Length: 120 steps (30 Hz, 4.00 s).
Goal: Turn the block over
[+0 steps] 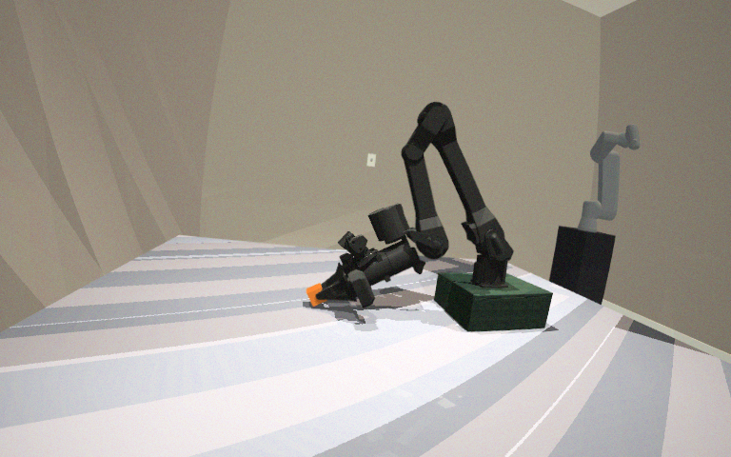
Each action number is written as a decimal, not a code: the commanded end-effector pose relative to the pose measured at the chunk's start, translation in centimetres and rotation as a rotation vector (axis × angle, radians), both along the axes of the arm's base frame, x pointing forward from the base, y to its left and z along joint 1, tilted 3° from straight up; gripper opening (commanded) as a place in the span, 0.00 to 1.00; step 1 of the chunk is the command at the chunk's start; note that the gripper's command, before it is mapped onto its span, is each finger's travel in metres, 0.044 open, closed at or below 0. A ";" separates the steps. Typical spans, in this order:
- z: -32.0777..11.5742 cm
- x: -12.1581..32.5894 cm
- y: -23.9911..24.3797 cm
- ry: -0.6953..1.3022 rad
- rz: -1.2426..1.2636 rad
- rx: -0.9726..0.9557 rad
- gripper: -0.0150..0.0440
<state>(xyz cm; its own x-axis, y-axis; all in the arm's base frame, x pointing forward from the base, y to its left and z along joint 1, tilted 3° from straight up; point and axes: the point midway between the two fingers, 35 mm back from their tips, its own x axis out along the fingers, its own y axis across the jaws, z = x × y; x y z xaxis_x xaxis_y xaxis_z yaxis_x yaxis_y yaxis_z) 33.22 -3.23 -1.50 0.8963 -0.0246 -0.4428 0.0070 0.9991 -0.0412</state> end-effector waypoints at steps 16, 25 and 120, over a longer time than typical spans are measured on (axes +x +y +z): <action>0.0 0.0 0.1 -0.002 0.003 0.005 1.00; 0.0 0.0 0.1 -0.002 0.003 0.005 1.00; 2.9 1.9 0.0 1.050 -0.038 0.010 1.00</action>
<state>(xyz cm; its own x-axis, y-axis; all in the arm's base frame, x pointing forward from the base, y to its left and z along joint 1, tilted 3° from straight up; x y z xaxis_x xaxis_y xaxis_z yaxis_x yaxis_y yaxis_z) 35.31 -3.17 2.16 0.0710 -0.0323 -0.9970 0.0050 0.9995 -0.0321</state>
